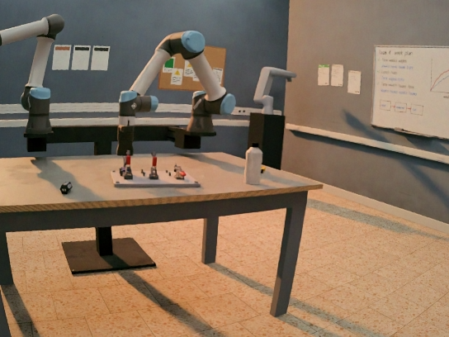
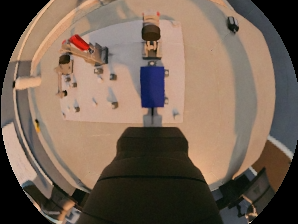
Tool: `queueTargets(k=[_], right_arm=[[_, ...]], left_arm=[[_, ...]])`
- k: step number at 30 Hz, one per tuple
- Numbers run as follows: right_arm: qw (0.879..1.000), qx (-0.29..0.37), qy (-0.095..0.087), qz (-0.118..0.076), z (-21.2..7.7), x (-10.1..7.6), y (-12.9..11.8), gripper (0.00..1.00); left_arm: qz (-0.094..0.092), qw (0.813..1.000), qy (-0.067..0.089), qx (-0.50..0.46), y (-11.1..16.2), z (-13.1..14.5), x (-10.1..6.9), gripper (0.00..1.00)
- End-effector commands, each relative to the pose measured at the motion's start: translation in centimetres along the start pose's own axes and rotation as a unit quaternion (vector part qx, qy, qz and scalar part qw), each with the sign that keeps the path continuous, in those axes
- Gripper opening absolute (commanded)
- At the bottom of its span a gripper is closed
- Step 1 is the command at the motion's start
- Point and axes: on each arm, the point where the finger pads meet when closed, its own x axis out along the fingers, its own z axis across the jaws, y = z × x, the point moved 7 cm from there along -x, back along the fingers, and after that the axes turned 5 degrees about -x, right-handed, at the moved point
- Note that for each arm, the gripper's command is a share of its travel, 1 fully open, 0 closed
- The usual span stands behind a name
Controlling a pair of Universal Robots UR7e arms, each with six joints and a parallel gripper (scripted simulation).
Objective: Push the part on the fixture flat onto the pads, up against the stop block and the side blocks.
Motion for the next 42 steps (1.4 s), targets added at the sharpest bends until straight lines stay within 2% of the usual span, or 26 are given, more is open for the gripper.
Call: queueTargets(k=[1, 42], right_arm=[[1.000, 0.001, 0.000, 0.000, -0.08, 0.03, 0.13, 1.00], [1.000, 0.001, 0.000, 0.000, -0.08, 0.03, 0.13, 1.00]], left_arm=[[0.001, 1.000, -0.001, -0.001, 0.21, -0.01, -0.03, 0.00], [0.000, 1.000, 0.000, -0.001, -0.14, -0.10, -0.01, 0.00]])
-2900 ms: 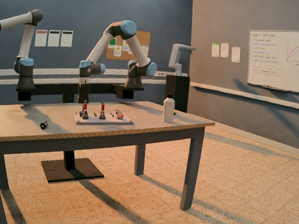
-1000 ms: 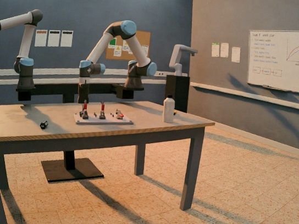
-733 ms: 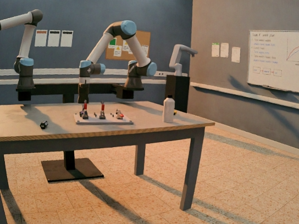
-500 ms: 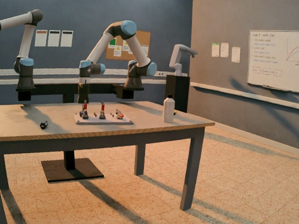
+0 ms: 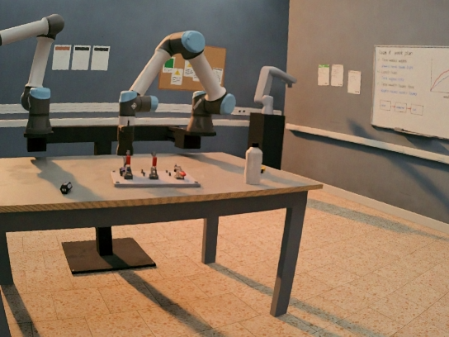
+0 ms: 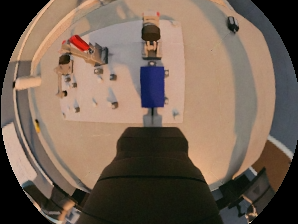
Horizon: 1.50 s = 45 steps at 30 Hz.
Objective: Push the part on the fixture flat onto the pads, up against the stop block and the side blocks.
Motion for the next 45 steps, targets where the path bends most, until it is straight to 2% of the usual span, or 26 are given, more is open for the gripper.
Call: queueTargets(k=[1, 14, 25, 35, 45], right_arm=[[1.000, 0.001, 0.000, 0.000, -0.1, 0.0, 0.1, 1.00], [1.000, 0.001, 0.000, 0.000, -0.1, 0.0, 0.1, 1.00], [1.000, 0.001, 0.000, 0.000, -0.1, 0.0, 0.1, 1.00], [1.000, 0.001, 0.000, 0.000, -0.1, 0.0, 0.1, 1.00], [1.000, 0.001, 0.000, 0.000, -0.1, 0.0, 0.1, 1.00]], left_arm=[[0.001, 1.000, -0.001, -0.001, -0.3, -0.1, -0.1, 0.00], [0.001, 1.000, -0.001, -0.001, -1.8, -0.2, -0.1, 0.00], [0.001, 1.000, -0.001, -0.001, -1.9, -0.2, -0.3, 0.00], [0.001, 1.000, -0.002, -0.001, -1.8, -0.1, -2.8, 0.00], [0.002, 1.000, -0.003, -0.001, -1.8, 0.0, -4.2, 0.00]])
